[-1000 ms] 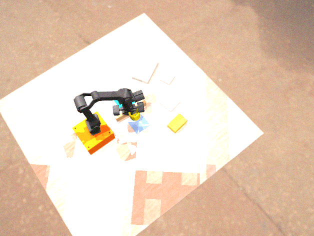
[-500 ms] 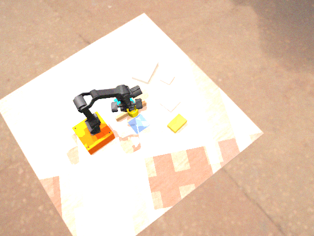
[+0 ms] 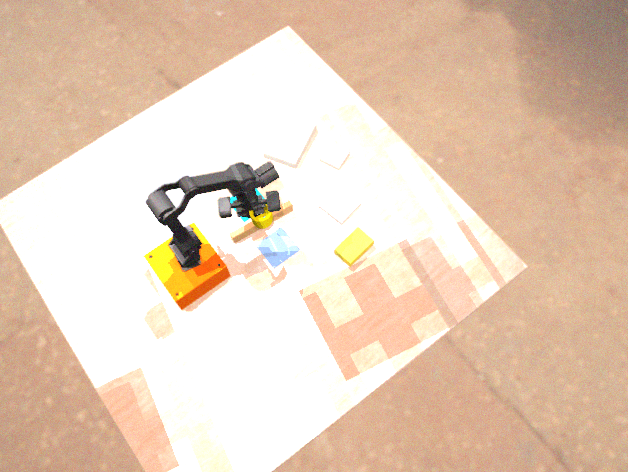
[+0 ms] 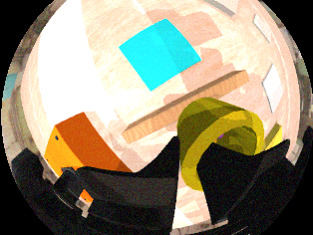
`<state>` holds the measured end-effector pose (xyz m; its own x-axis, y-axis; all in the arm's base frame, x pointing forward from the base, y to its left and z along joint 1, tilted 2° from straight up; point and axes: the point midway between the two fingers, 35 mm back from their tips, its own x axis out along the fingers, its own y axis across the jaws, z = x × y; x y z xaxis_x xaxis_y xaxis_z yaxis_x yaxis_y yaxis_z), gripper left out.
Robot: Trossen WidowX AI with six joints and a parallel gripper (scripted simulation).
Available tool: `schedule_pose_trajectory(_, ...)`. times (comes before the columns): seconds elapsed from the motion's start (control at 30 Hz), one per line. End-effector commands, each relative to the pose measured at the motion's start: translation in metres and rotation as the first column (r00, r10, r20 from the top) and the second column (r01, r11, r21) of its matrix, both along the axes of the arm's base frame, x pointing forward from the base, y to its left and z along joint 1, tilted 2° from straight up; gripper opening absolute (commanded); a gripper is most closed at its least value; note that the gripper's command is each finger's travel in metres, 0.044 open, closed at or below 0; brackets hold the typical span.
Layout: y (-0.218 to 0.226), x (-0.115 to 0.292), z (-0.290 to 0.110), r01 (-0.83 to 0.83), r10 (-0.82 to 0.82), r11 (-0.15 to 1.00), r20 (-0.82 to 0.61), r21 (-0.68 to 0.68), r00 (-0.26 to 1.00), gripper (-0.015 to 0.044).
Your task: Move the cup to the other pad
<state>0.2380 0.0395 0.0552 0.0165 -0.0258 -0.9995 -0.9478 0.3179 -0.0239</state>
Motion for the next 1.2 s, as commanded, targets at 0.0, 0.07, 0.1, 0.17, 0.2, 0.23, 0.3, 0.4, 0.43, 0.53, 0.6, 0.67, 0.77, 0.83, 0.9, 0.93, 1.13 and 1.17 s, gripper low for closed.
schedule_pose_trajectory(0.0, 0.007, 0.0, 0.001, 0.003, -0.003, 1.0, 0.001, -0.003, 1.0, 0.0)
schedule_pose_trajectory(0.07, 0.01, 0.0, 0.001, 0.003, -0.003, 1.0, 0.001, -0.003, 1.0, 0.0)
schedule_pose_trajectory(0.1, 0.012, 0.0, 0.001, 0.003, -0.003, 1.0, 0.001, -0.003, 1.0, 0.0)
schedule_pose_trajectory(0.17, 0.015, -0.001, 0.0, 0.003, -0.003, 1.0, 0.001, -0.003, 1.0, 0.0)
schedule_pose_trajectory(0.2, 0.017, -0.001, 0.0, 0.003, -0.003, 1.0, 0.001, -0.002, 1.0, 0.0)
schedule_pose_trajectory(0.23, 0.019, -0.001, 0.0, 0.003, -0.003, 1.0, 0.001, -0.002, 1.0, 0.0)
schedule_pose_trajectory(0.3, 0.022, -0.001, 0.0, 0.003, -0.003, 1.0, 0.001, -0.002, 1.0, 0.0)
schedule_pose_trajectory(0.4, 0.028, -0.002, 0.0, 0.003, -0.003, 1.0, 0.001, -0.002, 1.0, 0.0)
schedule_pose_trajectory(0.43, 0.03, -0.002, 0.0, 0.003, -0.003, 1.0, 0.001, -0.001, 1.0, 0.0)
schedule_pose_trajectory(0.53, 0.035, -0.003, 0.0, 0.003, -0.003, 1.0, 0.001, -0.001, 1.0, 0.0)
schedule_pose_trajectory(0.6, 0.039, -0.003, 0.0, 0.003, -0.003, 1.0, 0.001, -0.001, 1.0, 0.0)
schedule_pose_trajectory(0.67, 0.043, -0.003, 0.0, 0.003, -0.003, 1.0, 0.001, 0.0, 1.0, 0.0)
schedule_pose_trajectory(0.77, 0.048, -0.004, 0.0, 0.003, -0.003, 1.0, 0.001, 0.0, 1.0, 0.0)
schedule_pose_trajectory(0.83, 0.052, -0.004, 0.0, 0.003, -0.003, 1.0, 0.001, 0.0, 1.0, 0.0)
schedule_pose_trajectory(0.9, 0.056, -0.005, 0.0, 0.003, -0.003, 1.0, 0.001, 0.001, 1.0, 0.0)
schedule_pose_trajectory(0.93, 0.058, -0.005, 0.0, 0.003, -0.003, 1.0, 0.001, 0.001, 1.0, 0.0)
schedule_pose_trajectory(1.13, 0.069, -0.006, 0.0, 0.003, -0.003, 1.0, 0.001, 0.002, 1.0, 0.0)
schedule_pose_trajectory(1.17, 0.071, -0.007, 0.0, 0.003, -0.003, 1.0, 0.001, 0.002, 1.0, 0.0)
